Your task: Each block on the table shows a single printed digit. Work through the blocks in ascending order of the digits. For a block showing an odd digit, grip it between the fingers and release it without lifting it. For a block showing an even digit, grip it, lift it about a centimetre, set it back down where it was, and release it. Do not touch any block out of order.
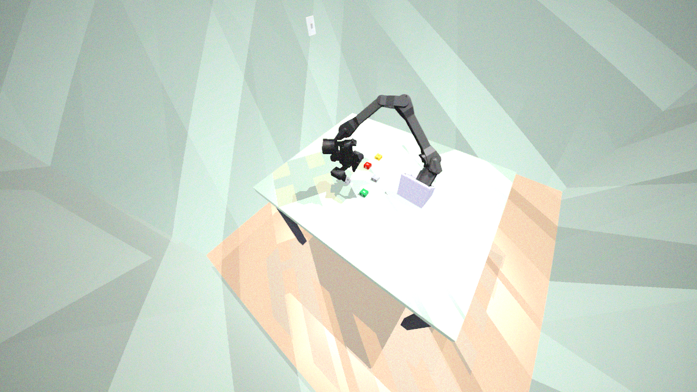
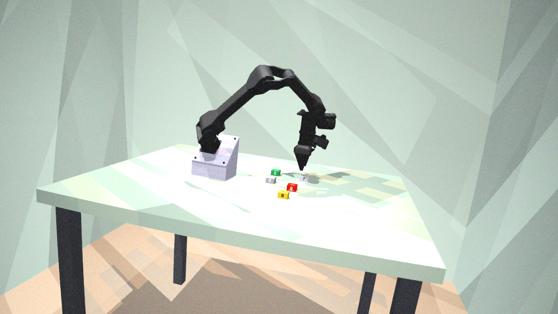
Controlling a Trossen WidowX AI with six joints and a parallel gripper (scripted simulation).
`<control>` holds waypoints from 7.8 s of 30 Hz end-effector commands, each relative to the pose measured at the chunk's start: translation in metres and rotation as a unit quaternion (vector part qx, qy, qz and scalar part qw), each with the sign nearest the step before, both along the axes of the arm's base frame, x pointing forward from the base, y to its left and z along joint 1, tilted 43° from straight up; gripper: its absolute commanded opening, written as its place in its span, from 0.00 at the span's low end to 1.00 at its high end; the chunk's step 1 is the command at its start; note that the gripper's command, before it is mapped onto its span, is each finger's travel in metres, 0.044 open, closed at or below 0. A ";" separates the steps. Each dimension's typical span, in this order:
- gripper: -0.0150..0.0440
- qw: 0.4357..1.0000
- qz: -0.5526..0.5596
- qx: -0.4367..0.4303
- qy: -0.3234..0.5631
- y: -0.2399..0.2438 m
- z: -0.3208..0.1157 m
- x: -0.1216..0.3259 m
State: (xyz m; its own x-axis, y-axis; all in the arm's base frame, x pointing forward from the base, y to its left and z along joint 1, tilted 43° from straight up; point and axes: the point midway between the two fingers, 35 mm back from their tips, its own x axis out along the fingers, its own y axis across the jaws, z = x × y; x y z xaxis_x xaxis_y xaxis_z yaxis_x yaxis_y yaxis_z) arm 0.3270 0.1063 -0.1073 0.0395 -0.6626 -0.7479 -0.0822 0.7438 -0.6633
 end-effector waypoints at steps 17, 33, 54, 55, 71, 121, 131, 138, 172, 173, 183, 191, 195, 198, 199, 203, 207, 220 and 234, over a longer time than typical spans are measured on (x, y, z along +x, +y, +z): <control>0.93 1.000 0.004 -0.003 0.000 -0.022 -0.024 0.001; 0.49 1.000 0.004 -0.003 0.000 -0.027 -0.029 0.001; 0.50 1.000 0.004 -0.003 0.000 -0.027 -0.029 0.001; 0.55 1.000 0.004 -0.003 0.000 -0.027 -0.029 0.001; 0.93 1.000 0.004 -0.002 0.000 -0.004 -0.004 0.000; 0.46 1.000 0.004 -0.007 0.002 -0.127 0.217 -0.010; 0.81 1.000 0.004 -0.009 0.001 -0.182 0.158 -0.007; 0.93 1.000 0.004 -0.009 0.001 -0.182 0.157 -0.007; 0.49 1.000 0.004 -0.010 0.001 -0.206 0.132 -0.006; 0.46 1.000 0.004 -0.010 0.001 -0.206 0.132 -0.006; 0.46 1.000 0.004 -0.010 0.001 -0.206 0.132 -0.006; 0.46 1.000 0.004 -0.009 0.001 -0.206 0.132 -0.006; 0.46 1.000 0.006 -0.006 0.001 -0.202 0.134 -0.005; 0.46 1.000 0.005 -0.007 0.001 -0.200 0.137 -0.005; 0.46 1.000 0.005 -0.008 0.001 -0.199 0.138 -0.006; 0.46 1.000 0.004 -0.009 0.001 -0.196 0.142 -0.006; 0.46 1.000 0.004 -0.009 0.001 -0.196 0.143 -0.006; 0.46 1.000 0.004 -0.009 0.001 -0.197 0.141 -0.006; 0.46 1.000 0.004 -0.010 0.001 -0.206 0.132 -0.006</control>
State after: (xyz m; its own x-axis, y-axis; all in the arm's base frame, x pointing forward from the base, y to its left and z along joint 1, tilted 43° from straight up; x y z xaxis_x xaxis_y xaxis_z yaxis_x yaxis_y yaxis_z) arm 0.3230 -0.0986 0.0272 0.0478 -0.6743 -0.7369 -0.0816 0.7327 -0.6757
